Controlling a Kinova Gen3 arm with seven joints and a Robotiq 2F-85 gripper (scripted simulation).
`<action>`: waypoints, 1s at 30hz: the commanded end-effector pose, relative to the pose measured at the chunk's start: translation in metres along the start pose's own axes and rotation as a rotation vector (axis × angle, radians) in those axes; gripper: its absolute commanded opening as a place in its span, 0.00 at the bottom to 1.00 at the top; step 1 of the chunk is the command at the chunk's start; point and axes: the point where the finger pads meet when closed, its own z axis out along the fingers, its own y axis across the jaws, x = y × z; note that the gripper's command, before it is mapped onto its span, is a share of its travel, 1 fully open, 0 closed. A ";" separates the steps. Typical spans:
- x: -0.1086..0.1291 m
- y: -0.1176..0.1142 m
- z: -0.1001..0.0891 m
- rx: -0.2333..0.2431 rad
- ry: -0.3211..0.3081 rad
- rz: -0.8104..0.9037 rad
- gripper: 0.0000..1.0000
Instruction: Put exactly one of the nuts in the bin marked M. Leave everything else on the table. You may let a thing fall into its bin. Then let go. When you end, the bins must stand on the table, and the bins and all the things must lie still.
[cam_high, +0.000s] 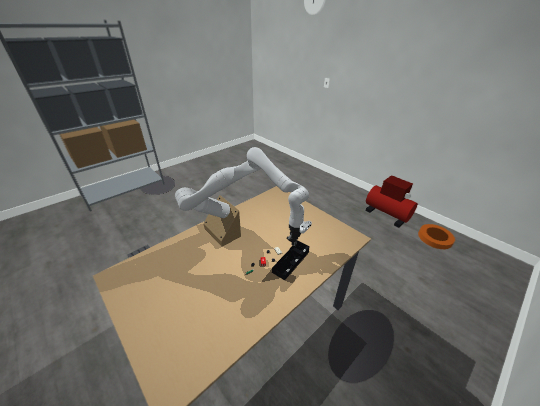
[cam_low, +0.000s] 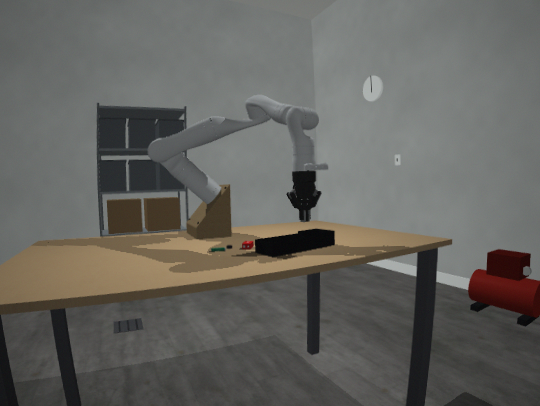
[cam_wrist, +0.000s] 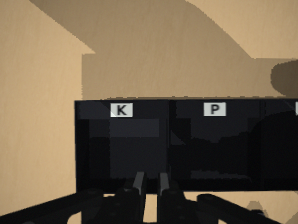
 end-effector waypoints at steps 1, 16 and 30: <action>-0.002 -0.020 0.000 -0.003 -0.001 -0.007 0.09; 0.000 -0.027 0.019 0.001 0.005 -0.011 0.09; 0.001 -0.028 0.051 0.002 0.006 -0.013 0.09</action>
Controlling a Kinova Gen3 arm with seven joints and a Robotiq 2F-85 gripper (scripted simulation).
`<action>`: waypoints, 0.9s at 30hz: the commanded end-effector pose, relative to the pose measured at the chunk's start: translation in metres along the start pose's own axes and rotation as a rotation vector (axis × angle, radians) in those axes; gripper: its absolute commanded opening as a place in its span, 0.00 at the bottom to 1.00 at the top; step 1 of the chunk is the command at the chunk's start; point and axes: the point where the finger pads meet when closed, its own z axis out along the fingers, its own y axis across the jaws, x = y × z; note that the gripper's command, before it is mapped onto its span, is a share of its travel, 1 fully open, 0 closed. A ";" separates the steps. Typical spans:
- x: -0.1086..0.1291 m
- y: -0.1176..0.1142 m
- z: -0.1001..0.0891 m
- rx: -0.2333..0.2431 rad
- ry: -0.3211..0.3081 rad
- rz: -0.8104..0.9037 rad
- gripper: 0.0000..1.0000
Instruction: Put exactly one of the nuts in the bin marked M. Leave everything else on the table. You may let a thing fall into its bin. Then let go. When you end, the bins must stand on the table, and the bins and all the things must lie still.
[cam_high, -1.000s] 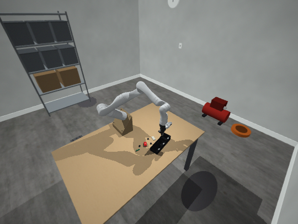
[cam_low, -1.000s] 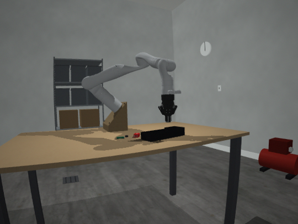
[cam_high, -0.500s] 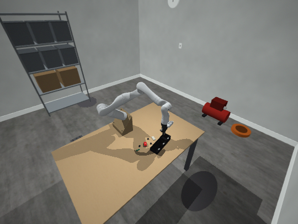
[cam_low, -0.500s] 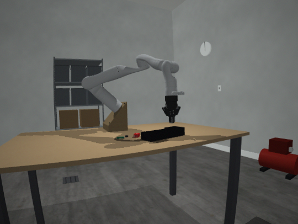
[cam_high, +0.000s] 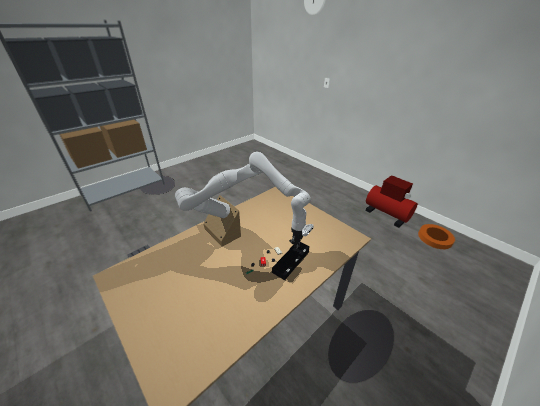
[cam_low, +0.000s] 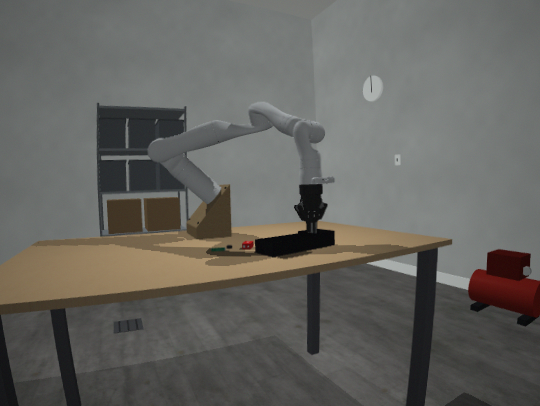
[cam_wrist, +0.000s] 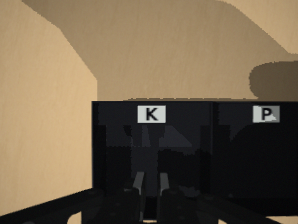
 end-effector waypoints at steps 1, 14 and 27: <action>-0.001 0.000 0.012 0.004 -0.005 -0.004 0.09; -0.001 0.001 0.017 -0.001 -0.005 0.001 0.09; -0.001 0.001 0.017 -0.001 -0.005 0.001 0.09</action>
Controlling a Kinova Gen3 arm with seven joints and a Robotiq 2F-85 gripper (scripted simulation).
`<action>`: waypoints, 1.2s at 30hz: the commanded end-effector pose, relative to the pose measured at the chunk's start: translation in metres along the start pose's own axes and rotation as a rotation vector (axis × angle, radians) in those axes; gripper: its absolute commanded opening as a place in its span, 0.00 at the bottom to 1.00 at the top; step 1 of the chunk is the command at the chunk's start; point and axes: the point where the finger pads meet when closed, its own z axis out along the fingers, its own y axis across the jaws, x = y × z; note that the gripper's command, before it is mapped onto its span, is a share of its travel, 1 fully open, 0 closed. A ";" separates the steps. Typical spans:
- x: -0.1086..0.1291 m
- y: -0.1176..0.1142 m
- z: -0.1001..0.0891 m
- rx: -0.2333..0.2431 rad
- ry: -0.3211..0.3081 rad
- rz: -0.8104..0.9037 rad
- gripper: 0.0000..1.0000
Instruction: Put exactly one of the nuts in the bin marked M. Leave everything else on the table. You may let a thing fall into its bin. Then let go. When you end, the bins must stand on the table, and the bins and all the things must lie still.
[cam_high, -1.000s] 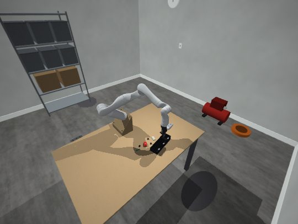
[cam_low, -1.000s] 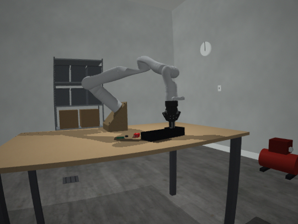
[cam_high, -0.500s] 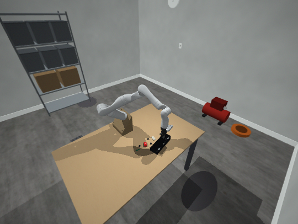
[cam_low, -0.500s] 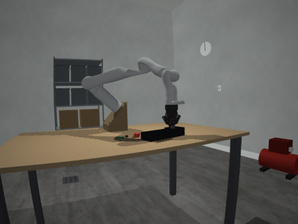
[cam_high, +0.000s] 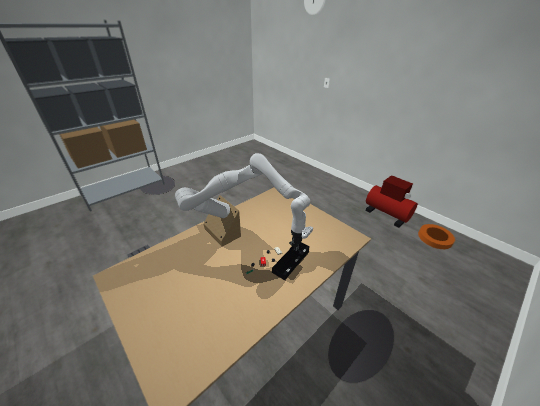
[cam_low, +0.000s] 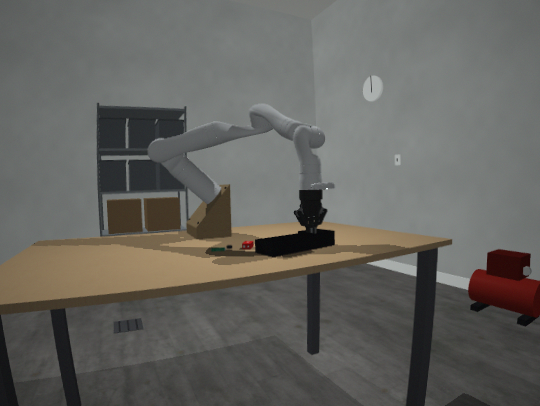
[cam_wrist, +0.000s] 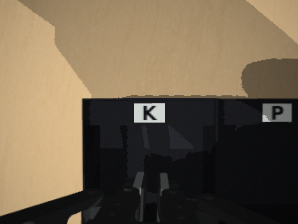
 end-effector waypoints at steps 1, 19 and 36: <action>0.000 0.000 0.000 0.002 0.000 0.000 0.09; 0.000 0.000 0.000 0.002 0.000 0.000 0.09; -0.001 0.002 -0.013 -0.004 -0.001 0.002 0.09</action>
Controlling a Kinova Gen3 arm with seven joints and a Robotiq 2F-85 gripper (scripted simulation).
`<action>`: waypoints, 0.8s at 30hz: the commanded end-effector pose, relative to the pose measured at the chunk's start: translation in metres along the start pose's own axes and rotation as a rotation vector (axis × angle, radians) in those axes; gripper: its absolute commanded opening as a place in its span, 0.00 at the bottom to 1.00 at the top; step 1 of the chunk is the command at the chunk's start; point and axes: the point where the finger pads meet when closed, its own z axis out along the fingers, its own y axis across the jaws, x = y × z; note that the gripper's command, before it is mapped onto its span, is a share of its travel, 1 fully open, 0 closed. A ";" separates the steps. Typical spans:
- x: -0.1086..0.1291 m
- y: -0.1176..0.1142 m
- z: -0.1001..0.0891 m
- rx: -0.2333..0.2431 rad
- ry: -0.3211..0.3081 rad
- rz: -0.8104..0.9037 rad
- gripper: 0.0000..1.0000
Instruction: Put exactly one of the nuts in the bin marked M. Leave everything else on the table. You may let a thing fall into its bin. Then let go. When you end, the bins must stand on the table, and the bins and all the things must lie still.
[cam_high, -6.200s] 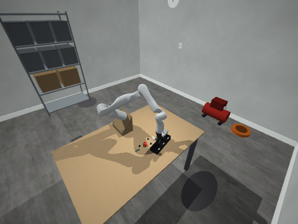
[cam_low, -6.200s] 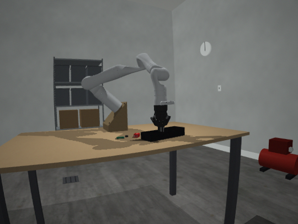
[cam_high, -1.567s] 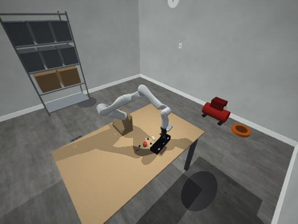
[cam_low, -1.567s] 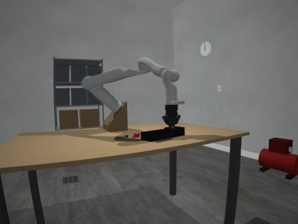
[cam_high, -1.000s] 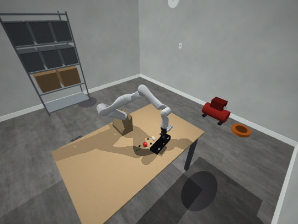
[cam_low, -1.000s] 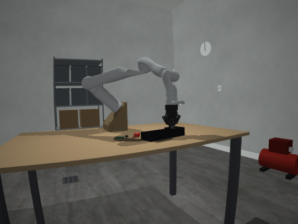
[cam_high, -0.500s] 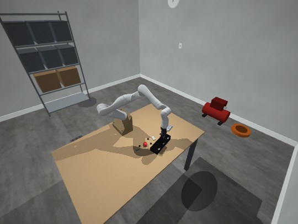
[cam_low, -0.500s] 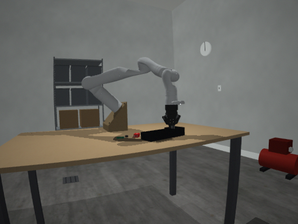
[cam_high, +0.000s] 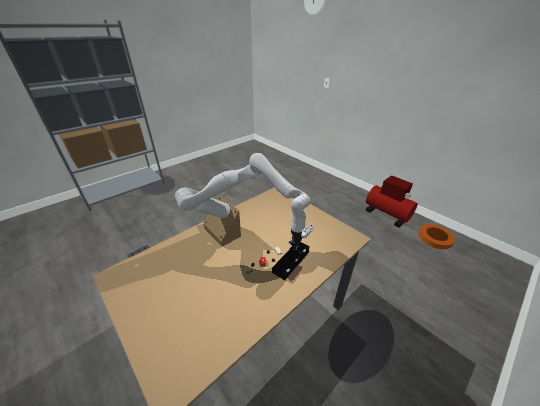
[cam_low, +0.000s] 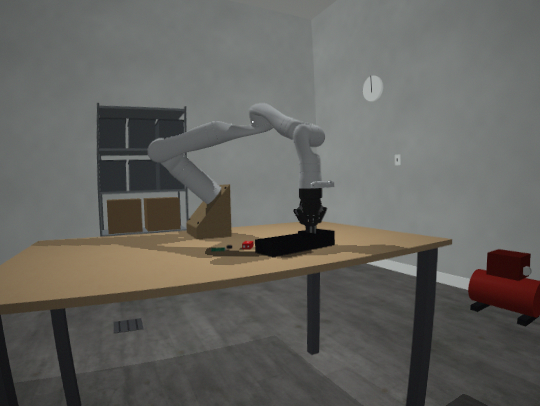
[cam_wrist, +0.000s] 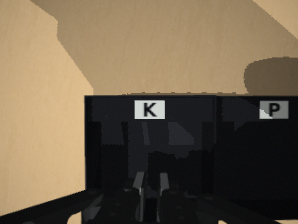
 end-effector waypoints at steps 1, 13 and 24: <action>0.001 0.001 -0.009 -0.004 0.006 0.004 0.09; 0.002 0.001 -0.023 -0.003 0.007 0.004 0.09; 0.002 0.000 -0.052 -0.003 0.008 0.004 0.09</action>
